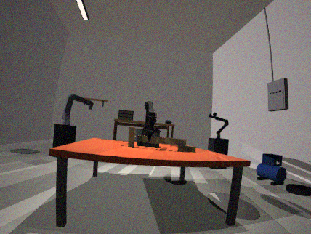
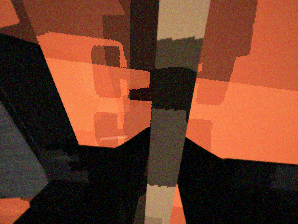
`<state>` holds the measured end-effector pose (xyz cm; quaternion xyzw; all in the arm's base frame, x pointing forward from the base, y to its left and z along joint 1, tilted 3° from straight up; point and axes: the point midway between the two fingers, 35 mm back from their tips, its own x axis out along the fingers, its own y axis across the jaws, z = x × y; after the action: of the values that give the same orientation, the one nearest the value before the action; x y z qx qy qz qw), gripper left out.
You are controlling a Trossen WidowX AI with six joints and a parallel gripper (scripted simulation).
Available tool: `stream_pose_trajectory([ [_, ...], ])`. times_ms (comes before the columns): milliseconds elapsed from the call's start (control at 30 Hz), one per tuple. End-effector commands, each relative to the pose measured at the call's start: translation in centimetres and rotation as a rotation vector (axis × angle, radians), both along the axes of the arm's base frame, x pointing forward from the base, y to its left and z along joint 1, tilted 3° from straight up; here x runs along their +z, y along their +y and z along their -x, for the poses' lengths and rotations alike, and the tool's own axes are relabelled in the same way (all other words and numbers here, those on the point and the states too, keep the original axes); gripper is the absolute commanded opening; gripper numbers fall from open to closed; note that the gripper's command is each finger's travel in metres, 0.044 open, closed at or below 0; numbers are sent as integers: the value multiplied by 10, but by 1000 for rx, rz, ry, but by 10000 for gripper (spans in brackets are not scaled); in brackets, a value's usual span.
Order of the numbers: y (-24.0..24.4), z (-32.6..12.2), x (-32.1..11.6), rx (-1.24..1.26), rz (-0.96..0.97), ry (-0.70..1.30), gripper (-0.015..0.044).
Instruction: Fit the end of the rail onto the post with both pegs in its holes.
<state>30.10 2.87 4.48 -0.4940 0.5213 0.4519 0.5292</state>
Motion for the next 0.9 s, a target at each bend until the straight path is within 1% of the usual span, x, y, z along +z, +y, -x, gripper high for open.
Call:
stream_pose_trajectory([
  [0, -2, 0, 1, 0, -1, 1, 0],
  [867, -10, 2, 0, 0, 0, 1, 0],
])
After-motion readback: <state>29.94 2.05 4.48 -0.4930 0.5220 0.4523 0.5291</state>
